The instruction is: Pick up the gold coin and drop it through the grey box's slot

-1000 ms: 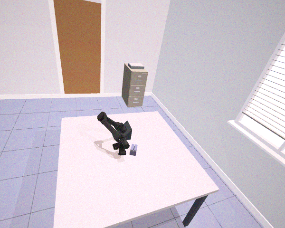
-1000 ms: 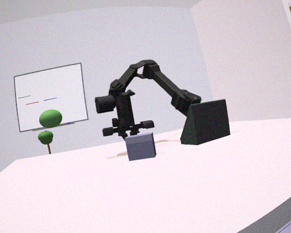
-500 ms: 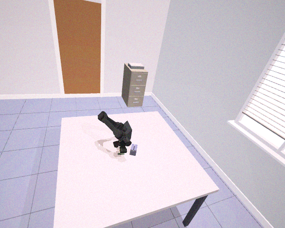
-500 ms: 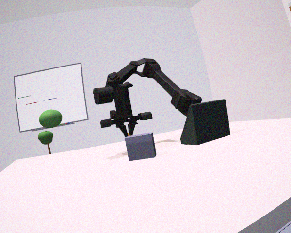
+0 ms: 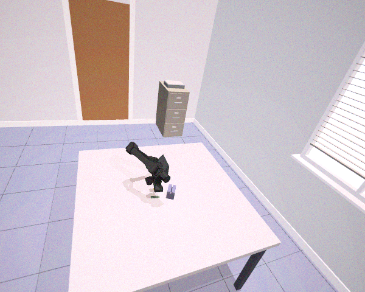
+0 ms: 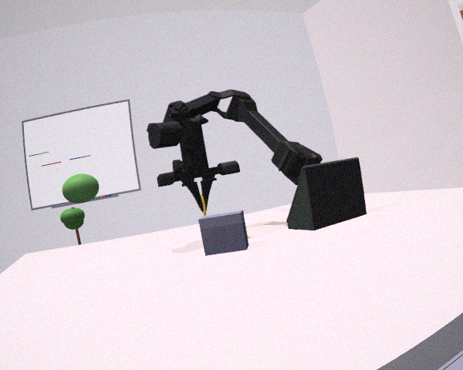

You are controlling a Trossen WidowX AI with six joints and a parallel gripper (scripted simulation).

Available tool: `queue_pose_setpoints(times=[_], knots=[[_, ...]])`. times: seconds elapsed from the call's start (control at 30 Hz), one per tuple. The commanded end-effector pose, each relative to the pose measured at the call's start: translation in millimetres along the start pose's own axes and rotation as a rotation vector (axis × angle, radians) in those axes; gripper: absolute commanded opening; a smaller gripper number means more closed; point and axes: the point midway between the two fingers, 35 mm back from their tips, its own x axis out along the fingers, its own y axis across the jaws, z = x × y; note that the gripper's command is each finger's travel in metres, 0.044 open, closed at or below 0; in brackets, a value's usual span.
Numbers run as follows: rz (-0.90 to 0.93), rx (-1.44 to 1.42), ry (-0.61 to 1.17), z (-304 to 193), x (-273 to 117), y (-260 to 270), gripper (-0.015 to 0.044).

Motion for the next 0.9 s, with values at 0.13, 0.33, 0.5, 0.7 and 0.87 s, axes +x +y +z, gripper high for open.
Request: queue_pose_setpoints(times=[0.13,0.33,0.5,0.7,0.87], knots=[[0.005,0.013,0.0,2.3,-21.3,-1.1,0.0],[0.005,-0.037,-0.001,3.1,-25.1,-1.6,0.0],[0.005,-0.207,-0.002,4.1,-25.2,-1.6,0.0],[0.005,-0.41,-0.002,5.3,-25.4,-1.4,0.0],[0.005,-0.58,-0.003,6.3,-25.5,-1.3,0.0]])
